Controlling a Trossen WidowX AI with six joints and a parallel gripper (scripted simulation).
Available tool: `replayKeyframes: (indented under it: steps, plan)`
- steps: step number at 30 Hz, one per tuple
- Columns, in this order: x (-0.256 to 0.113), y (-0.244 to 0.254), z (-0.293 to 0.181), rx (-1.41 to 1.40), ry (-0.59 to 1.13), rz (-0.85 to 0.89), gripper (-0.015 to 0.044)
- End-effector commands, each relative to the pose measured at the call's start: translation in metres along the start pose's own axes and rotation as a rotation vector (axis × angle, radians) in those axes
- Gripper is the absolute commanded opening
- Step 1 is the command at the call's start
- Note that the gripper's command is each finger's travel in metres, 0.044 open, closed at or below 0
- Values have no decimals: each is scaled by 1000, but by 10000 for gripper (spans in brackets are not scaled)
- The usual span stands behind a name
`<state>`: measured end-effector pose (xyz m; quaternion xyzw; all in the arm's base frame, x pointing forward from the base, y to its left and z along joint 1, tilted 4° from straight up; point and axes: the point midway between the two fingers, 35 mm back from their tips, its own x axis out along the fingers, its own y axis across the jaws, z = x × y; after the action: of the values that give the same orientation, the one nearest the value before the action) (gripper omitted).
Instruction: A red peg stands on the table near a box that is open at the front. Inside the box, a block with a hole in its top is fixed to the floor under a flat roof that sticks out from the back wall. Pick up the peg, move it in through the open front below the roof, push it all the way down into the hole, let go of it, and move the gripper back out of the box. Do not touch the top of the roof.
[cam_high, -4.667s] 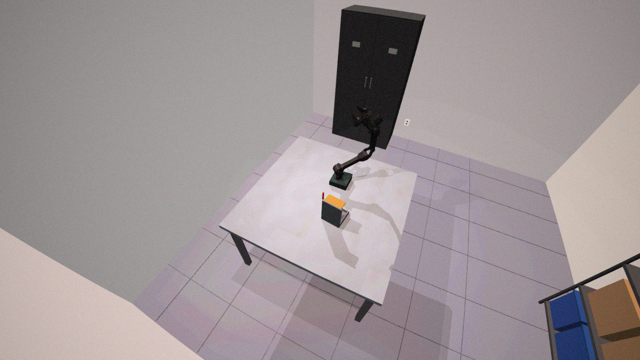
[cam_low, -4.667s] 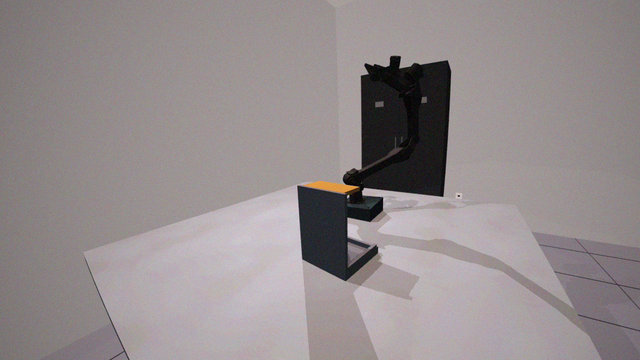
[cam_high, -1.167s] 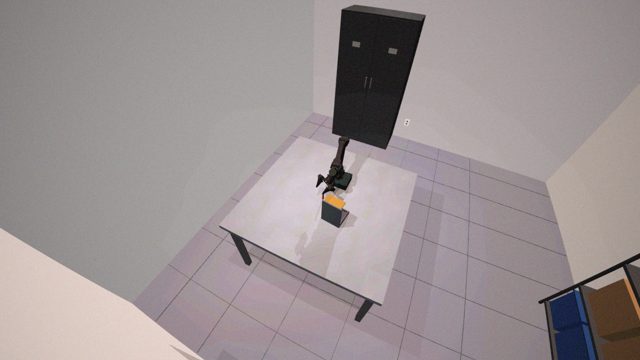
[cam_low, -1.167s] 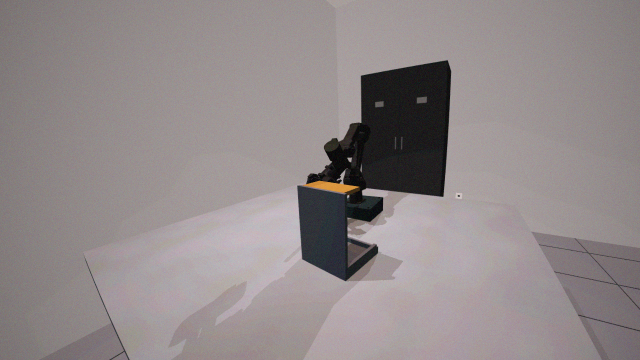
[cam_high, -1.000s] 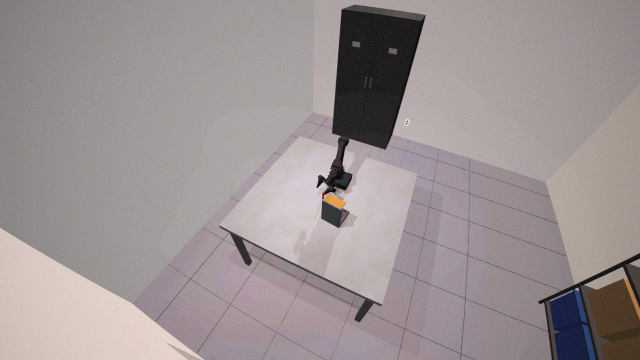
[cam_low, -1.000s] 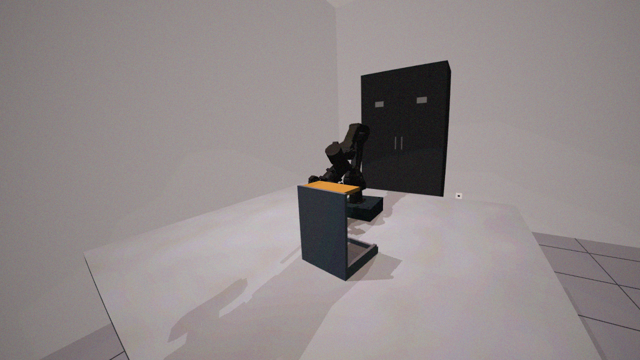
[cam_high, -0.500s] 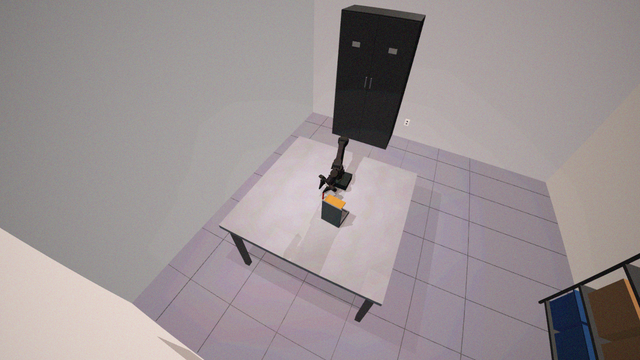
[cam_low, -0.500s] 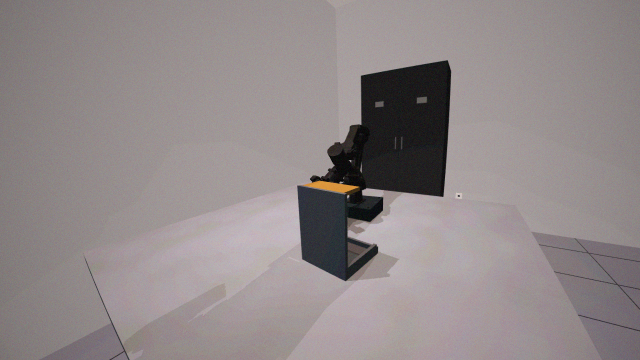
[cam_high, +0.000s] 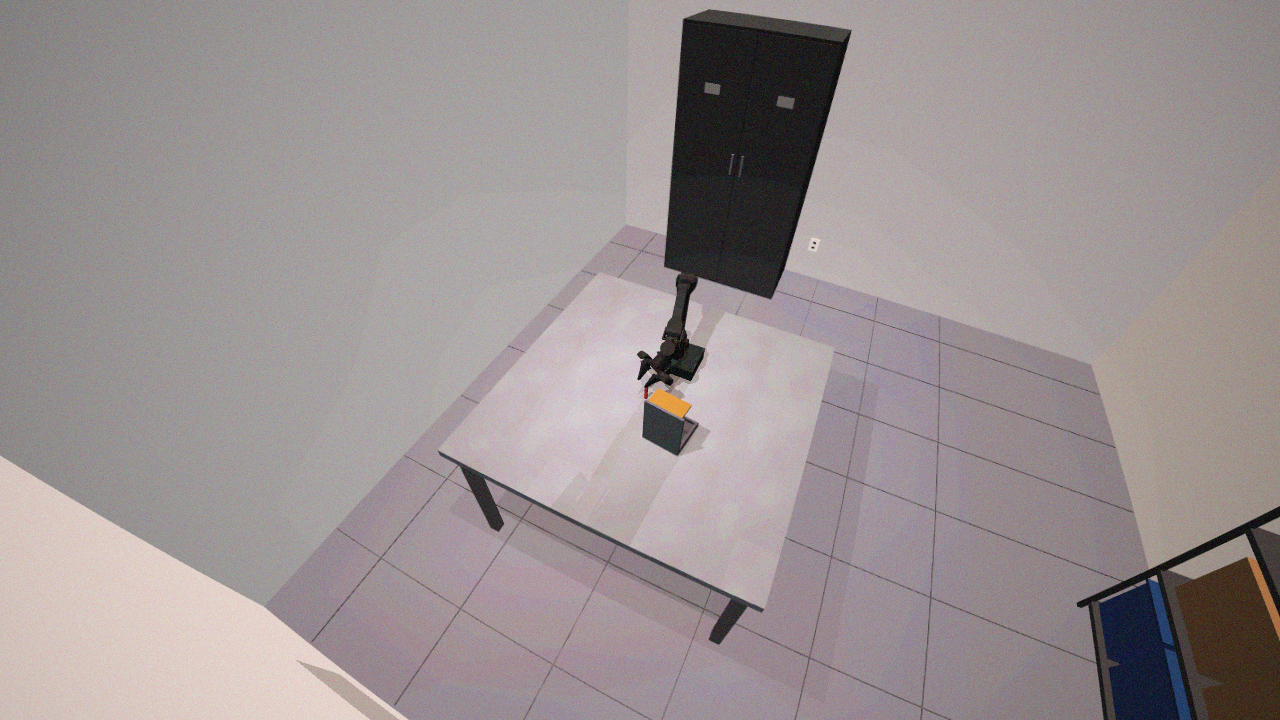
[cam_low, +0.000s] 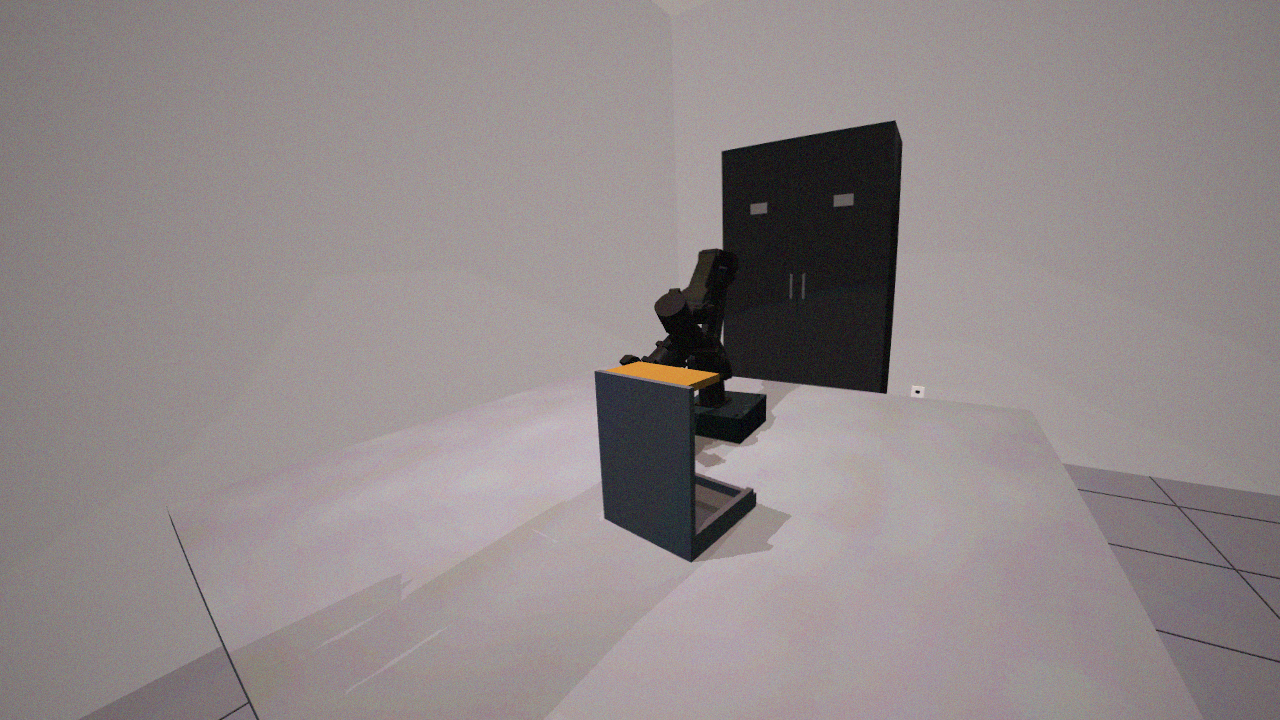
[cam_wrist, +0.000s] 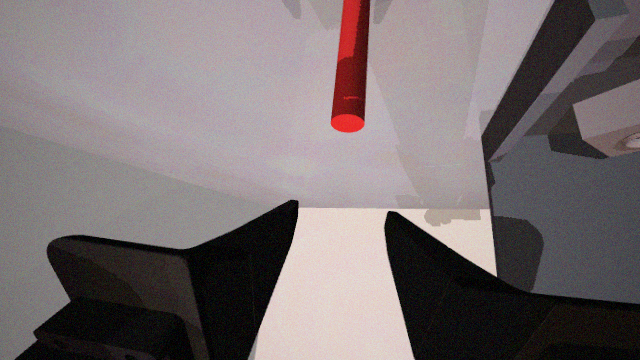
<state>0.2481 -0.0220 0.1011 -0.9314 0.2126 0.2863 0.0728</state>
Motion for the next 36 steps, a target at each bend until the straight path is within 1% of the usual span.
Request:
replayKeyframes:
  steps: [1, 36]
  plan:
    - [6, 1, 8, -7, -9, 9, 220]
    - [40, 3, 54, -7, -10, 9, 220]
